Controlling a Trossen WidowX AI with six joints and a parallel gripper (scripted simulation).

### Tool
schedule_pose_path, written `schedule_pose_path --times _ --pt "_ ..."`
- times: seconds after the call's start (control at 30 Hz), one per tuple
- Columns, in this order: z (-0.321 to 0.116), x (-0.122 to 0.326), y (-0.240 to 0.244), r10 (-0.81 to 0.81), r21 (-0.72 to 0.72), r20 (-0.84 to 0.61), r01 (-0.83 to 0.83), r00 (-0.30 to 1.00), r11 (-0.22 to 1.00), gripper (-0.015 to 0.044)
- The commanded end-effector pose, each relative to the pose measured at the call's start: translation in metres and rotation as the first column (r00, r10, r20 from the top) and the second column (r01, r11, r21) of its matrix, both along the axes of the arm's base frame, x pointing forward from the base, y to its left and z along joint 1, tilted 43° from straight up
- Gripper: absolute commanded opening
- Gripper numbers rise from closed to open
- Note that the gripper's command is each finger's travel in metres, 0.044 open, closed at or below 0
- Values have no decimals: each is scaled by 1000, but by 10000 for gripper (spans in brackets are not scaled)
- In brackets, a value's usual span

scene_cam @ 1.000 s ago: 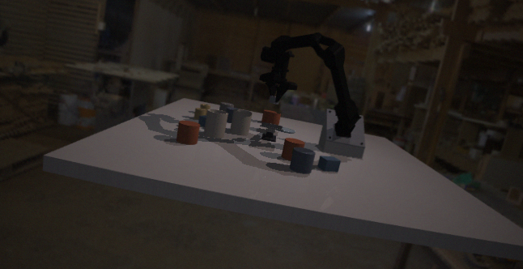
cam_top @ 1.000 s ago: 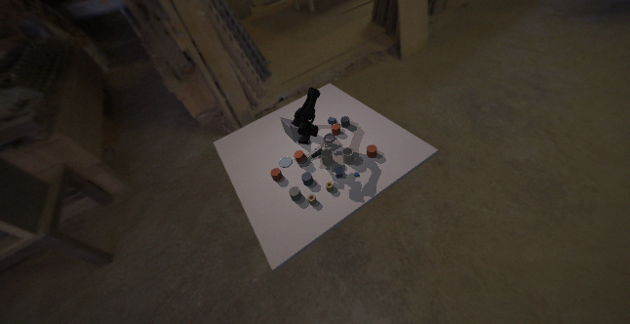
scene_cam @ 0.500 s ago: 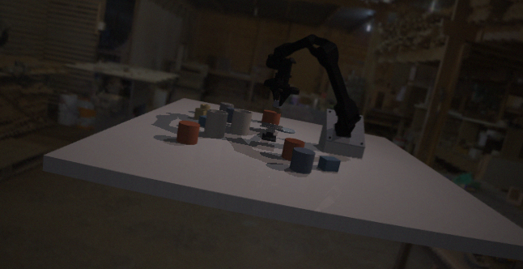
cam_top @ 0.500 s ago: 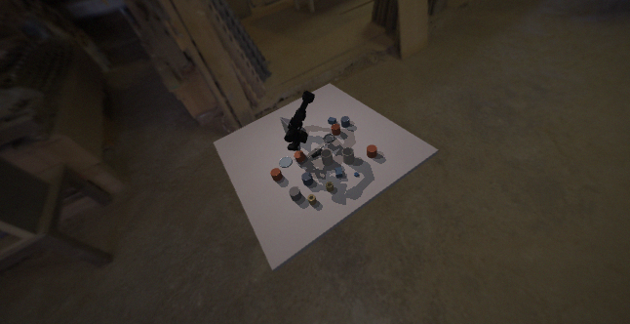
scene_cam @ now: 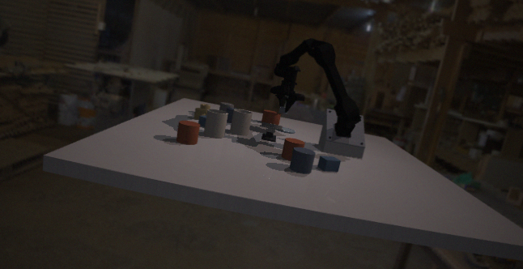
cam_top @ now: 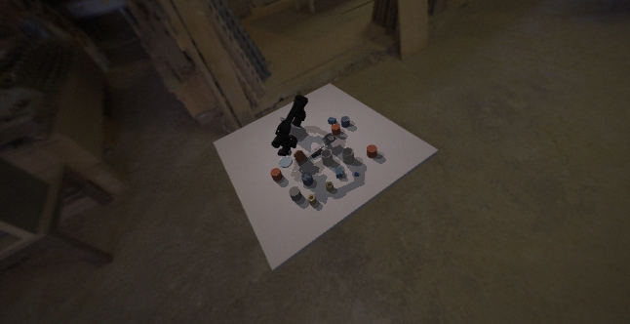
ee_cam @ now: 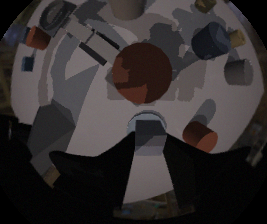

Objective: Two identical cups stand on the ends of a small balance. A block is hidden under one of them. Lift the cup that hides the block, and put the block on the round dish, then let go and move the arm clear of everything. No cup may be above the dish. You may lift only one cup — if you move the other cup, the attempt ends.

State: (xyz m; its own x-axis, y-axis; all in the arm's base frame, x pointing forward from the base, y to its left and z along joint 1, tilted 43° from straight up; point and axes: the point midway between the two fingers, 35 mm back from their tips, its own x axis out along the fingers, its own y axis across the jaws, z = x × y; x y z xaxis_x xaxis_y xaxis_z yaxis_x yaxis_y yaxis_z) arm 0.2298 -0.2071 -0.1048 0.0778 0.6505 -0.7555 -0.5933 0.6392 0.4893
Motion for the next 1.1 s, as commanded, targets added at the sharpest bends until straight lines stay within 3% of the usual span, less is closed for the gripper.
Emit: schedule_pose_path --times 0.0,0.27,1.07 --pt "-19 -12 -8 10 -2 15 -10 1000 1000 0" --pt "-47 -34 -12 19 11 30 -20 999 1000 0" --pt "-84 -29 22 19 12 31 -20 999 1000 0"
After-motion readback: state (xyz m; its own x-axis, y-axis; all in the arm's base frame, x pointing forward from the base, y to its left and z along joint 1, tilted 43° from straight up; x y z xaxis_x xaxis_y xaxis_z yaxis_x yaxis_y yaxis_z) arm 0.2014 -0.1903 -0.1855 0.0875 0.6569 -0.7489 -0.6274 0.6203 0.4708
